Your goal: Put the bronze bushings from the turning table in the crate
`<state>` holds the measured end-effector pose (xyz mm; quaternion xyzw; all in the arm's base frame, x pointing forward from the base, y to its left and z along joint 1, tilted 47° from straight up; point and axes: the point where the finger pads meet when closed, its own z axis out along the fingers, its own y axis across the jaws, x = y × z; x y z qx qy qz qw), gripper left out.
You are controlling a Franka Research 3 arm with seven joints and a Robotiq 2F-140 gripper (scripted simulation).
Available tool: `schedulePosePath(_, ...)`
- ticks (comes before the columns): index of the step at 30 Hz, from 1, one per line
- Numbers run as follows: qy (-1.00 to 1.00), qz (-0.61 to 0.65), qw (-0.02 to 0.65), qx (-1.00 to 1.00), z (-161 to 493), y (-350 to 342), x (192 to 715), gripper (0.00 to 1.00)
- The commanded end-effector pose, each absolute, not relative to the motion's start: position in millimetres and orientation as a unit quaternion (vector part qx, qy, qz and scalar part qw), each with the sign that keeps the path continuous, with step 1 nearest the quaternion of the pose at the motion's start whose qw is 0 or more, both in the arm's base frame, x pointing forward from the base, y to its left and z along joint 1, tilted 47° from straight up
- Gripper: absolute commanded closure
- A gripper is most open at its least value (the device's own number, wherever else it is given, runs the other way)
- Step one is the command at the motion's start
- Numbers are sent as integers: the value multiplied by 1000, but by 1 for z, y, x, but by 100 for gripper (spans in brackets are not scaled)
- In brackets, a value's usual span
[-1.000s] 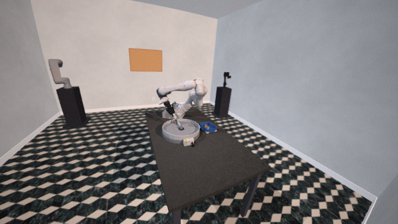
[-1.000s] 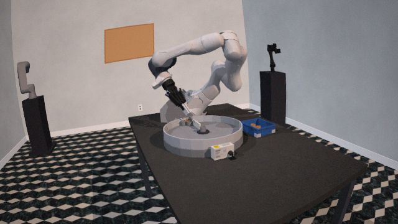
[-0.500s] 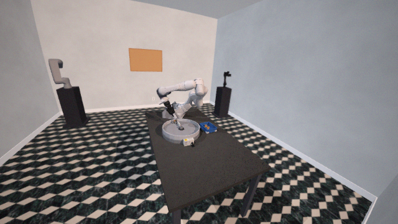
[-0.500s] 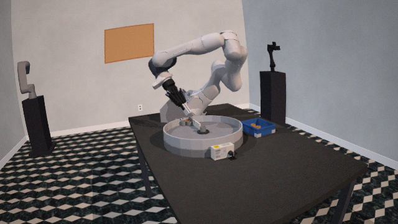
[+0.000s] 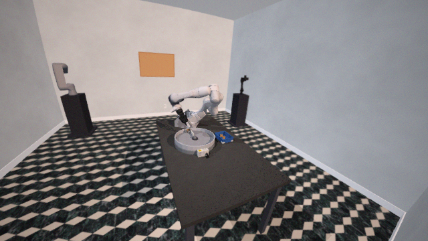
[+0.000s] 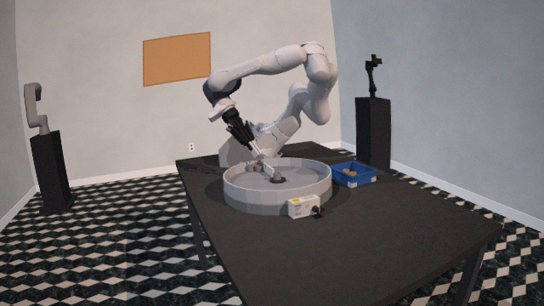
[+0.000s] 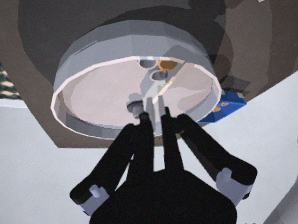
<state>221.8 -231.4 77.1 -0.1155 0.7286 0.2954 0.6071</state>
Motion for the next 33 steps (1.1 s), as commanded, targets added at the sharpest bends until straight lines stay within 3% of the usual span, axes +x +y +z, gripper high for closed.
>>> schedulePosePath(1,728,296,608,-114,78,-231,223,94)
schedulePosePath(33,728,296,608,-114,63,-219,233,94)
